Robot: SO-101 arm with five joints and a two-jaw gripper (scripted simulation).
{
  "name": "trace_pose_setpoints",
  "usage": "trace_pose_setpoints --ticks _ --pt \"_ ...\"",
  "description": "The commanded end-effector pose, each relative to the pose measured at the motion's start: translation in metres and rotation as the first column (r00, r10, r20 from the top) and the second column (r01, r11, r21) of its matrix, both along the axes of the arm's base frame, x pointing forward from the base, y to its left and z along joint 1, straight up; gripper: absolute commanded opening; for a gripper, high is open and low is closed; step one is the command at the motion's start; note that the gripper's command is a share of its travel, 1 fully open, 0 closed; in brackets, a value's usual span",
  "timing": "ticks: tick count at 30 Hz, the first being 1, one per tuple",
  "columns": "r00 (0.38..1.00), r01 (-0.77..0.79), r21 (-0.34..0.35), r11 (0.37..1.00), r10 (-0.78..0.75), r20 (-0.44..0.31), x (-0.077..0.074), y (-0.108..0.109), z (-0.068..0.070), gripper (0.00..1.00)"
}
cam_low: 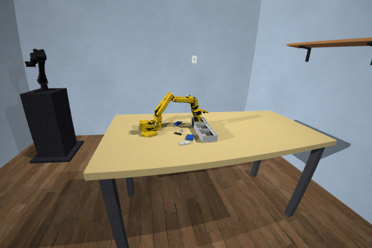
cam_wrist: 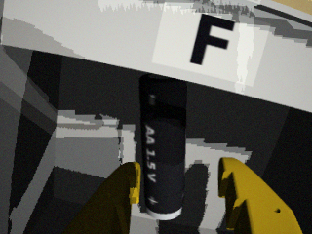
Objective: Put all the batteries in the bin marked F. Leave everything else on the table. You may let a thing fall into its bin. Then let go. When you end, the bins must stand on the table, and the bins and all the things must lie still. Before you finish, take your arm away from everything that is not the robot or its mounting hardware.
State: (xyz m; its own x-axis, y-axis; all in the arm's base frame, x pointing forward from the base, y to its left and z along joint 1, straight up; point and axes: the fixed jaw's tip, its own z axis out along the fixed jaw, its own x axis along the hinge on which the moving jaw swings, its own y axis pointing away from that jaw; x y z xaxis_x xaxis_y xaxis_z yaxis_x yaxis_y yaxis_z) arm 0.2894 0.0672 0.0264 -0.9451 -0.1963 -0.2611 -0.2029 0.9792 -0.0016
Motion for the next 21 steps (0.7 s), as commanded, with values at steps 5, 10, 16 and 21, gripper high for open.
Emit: trace_pose_setpoints --ticks 5,10,16,21 --pt "0.997 -0.003 0.021 1.000 0.001 0.081 0.007 0.005 0.020 0.16" --pt "0.997 -0.003 0.021 1.000 0.001 0.081 0.007 0.005 0.022 0.16" --pt "0.997 -0.003 0.021 1.000 0.001 0.081 0.005 0.005 0.033 0.16" --pt "0.997 -0.003 0.021 1.000 0.001 0.081 0.002 0.004 0.044 0.16"
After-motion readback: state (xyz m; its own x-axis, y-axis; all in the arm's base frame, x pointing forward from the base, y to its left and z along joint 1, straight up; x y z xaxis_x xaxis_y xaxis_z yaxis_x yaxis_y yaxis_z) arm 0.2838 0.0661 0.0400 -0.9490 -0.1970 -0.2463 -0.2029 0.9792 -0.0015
